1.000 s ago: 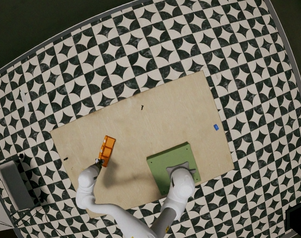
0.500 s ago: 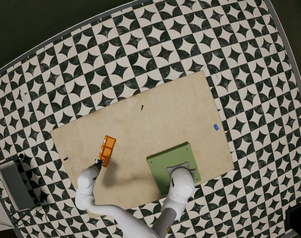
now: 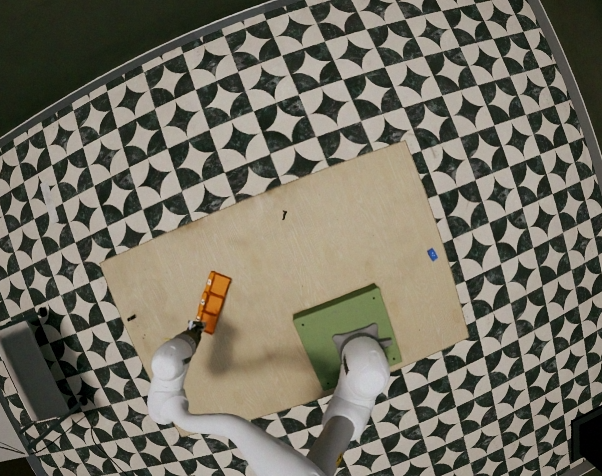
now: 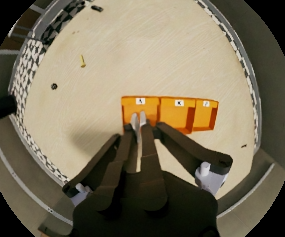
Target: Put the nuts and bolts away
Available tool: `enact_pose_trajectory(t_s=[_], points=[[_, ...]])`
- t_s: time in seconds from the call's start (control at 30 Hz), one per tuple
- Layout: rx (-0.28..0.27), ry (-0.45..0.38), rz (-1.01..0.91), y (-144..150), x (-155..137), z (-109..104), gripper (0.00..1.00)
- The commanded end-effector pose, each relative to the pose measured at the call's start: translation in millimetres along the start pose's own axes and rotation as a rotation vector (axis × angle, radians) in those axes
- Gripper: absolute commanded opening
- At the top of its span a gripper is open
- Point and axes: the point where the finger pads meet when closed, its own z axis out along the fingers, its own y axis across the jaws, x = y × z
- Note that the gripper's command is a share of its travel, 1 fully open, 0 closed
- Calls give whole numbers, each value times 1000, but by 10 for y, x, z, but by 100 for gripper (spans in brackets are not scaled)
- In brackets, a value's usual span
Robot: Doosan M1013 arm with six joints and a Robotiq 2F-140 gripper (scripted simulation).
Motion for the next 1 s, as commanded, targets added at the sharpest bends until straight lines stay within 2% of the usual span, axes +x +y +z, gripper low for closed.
enact_pose_trajectory(t_s=[0.0, 0.1, 0.23, 0.43, 0.5, 0.73, 0.97], points=[[0, 1, 0, 0, 4, -107, 15], [0, 1, 0, 0, 4, -221, 15], [0, 1, 0, 0, 4, -221, 15], [0, 1, 0, 0, 4, -722, 15], [0, 1, 0, 0, 4, -722, 15], [0, 1, 0, 0, 4, -1305, 15], [0, 1, 0, 0, 4, -1329, 15]])
